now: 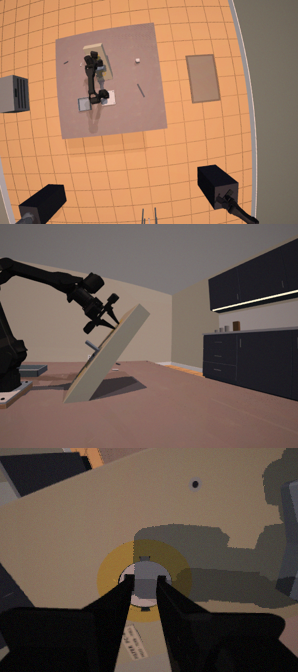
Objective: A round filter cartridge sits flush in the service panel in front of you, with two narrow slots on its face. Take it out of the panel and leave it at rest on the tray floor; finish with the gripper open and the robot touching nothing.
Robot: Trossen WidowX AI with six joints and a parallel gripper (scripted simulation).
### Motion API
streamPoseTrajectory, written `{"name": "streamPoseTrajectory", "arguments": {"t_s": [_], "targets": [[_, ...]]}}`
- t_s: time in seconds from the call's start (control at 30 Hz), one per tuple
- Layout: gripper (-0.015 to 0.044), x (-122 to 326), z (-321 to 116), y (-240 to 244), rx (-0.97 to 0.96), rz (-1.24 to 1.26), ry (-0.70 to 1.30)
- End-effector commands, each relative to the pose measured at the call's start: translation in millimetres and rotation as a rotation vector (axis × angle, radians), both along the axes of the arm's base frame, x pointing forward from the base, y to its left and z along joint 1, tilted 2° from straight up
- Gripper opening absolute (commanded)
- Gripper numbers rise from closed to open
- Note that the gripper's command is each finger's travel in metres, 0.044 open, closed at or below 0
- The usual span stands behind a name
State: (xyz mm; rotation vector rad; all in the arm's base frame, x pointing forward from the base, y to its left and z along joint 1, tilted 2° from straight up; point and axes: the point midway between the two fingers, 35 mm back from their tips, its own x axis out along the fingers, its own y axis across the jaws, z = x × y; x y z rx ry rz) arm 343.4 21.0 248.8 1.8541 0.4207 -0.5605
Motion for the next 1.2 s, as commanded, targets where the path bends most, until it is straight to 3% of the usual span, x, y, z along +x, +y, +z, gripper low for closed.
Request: {"name": "streamPoseTrajectory", "arguments": {"t_s": [0.0, 1.17], "targets": [[0.0106, 2.2, -1.9, 0.2, -0.001, 0.003, 0.001], [0.0092, 3.6, -3.2, 0.1, 0.001, 0.0, 0.0]]}}
